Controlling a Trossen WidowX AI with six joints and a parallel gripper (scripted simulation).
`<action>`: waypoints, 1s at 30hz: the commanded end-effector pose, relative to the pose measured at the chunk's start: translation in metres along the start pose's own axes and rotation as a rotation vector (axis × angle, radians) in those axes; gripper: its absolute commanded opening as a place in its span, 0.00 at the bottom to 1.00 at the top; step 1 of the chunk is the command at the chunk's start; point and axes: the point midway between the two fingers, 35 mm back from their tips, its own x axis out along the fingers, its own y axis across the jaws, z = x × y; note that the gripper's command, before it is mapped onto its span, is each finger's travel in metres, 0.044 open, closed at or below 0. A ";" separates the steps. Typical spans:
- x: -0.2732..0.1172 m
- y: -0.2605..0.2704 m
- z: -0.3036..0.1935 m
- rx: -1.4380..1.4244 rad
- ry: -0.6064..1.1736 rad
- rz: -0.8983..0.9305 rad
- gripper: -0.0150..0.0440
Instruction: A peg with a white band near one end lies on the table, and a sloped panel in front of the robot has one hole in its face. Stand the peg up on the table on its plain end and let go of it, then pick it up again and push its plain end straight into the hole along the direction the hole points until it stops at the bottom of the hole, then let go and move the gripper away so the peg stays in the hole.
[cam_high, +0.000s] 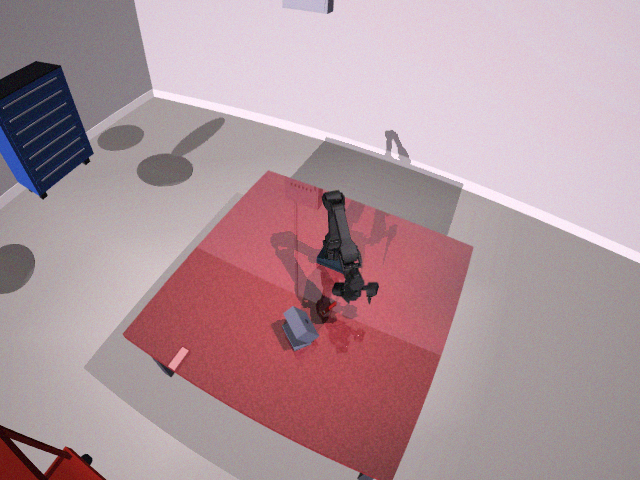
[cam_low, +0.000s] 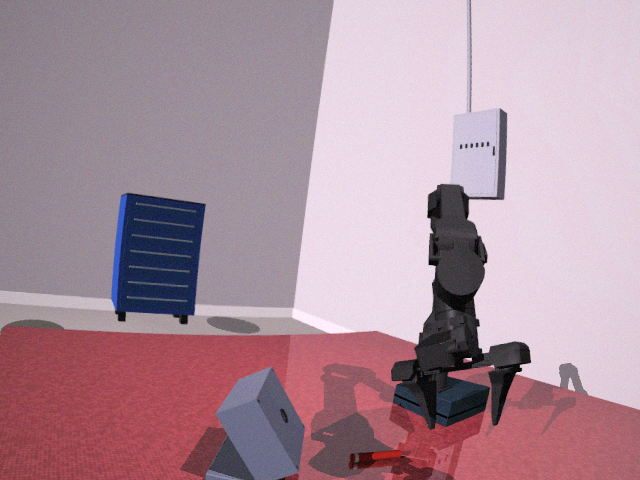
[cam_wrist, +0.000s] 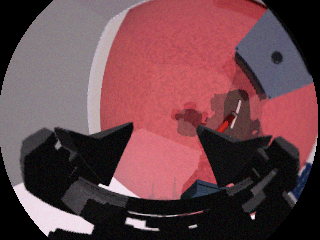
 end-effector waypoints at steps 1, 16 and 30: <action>-0.001 -0.019 0.010 0.083 0.001 -0.061 1.00; -0.017 -0.113 0.028 0.455 0.060 -0.364 1.00; -0.011 -0.133 0.028 0.516 0.074 -0.417 1.00</action>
